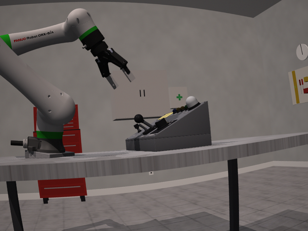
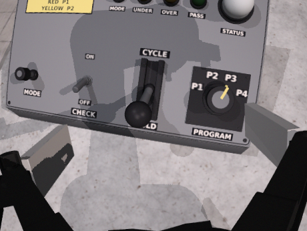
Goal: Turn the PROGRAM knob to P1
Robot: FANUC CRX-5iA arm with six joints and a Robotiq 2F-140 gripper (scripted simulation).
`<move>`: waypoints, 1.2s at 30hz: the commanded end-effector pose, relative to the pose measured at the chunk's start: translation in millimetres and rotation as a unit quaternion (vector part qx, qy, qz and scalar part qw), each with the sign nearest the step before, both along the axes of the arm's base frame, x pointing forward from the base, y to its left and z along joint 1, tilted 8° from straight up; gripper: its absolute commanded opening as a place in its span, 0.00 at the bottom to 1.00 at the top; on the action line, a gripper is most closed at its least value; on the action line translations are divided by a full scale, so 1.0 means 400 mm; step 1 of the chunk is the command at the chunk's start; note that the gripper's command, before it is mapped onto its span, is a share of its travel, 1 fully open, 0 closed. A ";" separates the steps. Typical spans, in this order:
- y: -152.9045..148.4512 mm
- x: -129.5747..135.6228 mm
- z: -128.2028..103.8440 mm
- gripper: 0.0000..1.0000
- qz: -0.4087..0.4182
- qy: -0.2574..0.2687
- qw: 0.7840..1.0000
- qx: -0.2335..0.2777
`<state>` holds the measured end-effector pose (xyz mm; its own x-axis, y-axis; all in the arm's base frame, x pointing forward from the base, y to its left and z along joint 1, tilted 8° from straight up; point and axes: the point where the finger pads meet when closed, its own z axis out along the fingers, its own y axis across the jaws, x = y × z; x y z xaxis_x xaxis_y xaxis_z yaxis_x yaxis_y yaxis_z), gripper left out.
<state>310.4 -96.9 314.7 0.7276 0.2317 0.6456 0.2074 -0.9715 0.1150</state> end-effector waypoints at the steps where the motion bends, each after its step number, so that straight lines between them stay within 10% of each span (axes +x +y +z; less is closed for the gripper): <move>1: -0.049 -0.007 -0.007 1.00 0.002 0.006 1.000 0.003; 36: -0.094 -0.013 -0.019 1.00 0.001 0.012 1.000 0.005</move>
<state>305.2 -134.1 306.8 0.7428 0.2271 0.6298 0.2125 -0.9720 0.0999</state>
